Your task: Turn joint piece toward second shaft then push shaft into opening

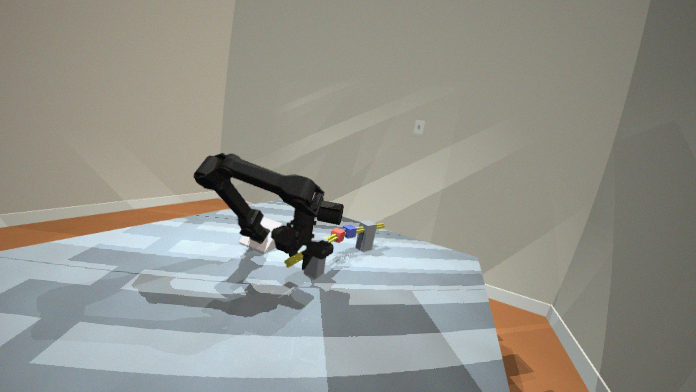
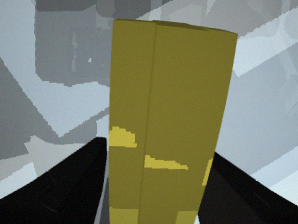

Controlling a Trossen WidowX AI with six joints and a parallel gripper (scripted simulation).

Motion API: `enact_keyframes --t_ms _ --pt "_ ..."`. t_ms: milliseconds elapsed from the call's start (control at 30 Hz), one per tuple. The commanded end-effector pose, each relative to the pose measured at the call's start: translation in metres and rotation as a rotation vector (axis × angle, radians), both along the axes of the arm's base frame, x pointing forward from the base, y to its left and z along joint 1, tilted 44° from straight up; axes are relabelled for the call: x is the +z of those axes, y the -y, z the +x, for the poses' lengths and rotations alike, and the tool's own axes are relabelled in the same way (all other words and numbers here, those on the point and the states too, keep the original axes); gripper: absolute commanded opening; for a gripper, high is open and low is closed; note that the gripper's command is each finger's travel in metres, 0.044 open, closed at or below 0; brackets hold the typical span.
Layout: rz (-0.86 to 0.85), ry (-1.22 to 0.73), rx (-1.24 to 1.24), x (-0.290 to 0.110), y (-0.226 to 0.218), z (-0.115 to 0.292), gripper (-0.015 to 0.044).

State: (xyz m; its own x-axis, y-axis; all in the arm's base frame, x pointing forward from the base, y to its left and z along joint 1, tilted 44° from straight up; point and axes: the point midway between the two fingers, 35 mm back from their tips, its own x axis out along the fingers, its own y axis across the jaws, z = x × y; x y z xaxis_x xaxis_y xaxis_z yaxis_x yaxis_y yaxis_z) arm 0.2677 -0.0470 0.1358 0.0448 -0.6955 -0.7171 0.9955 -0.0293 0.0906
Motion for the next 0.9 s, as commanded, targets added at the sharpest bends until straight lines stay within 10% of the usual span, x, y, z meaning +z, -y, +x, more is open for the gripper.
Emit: enact_keyframes --t_ms 0,233,867 --pt "0.001 -0.001 0.001 0.000 0.000 0.000 0.0251" --pt "0.001 -0.001 0.001 0.000 0.000 0.000 0.0434" --pt "0.005 -0.015 0.016 0.025 -0.025 -0.001 0.0440"
